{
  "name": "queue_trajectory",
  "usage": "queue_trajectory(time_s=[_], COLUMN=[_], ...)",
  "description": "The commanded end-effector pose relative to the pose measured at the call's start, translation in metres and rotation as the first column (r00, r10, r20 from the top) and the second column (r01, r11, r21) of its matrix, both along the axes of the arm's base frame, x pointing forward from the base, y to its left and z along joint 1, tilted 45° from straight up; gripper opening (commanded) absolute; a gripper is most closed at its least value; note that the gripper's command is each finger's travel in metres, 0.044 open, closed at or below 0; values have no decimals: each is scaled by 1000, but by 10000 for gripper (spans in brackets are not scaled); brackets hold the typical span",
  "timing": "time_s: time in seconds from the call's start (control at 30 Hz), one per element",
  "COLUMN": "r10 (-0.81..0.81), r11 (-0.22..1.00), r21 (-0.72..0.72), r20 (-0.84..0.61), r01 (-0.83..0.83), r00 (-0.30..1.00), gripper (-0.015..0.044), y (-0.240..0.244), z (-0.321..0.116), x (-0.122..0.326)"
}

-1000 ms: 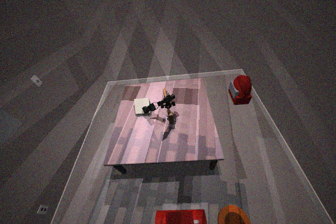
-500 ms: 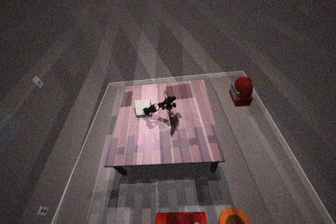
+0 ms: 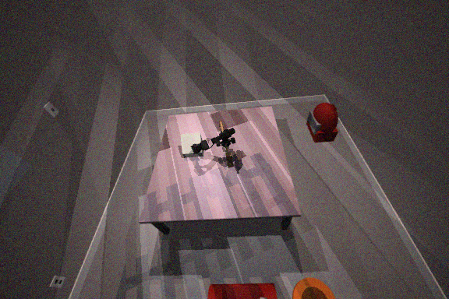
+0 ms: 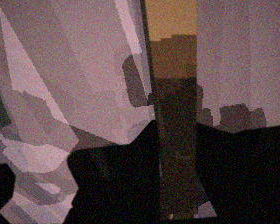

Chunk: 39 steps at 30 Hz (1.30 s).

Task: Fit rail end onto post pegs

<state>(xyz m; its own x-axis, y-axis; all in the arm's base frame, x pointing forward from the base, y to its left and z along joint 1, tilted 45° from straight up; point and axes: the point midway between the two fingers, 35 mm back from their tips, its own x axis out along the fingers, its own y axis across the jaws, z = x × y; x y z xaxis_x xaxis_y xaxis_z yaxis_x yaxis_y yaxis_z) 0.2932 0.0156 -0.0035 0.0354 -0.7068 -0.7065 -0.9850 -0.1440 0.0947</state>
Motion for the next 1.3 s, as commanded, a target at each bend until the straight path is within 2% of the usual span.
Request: queue_trajectory(time_s=[0.0,1.27], r10=[5,5], r11=[1000,1000], r21=[4,4], r20=[1,1], r01=[-5,-5], r00=[1000,1000], gripper=[0,0], y=[4,1], z=[0,1], x=[0,1])
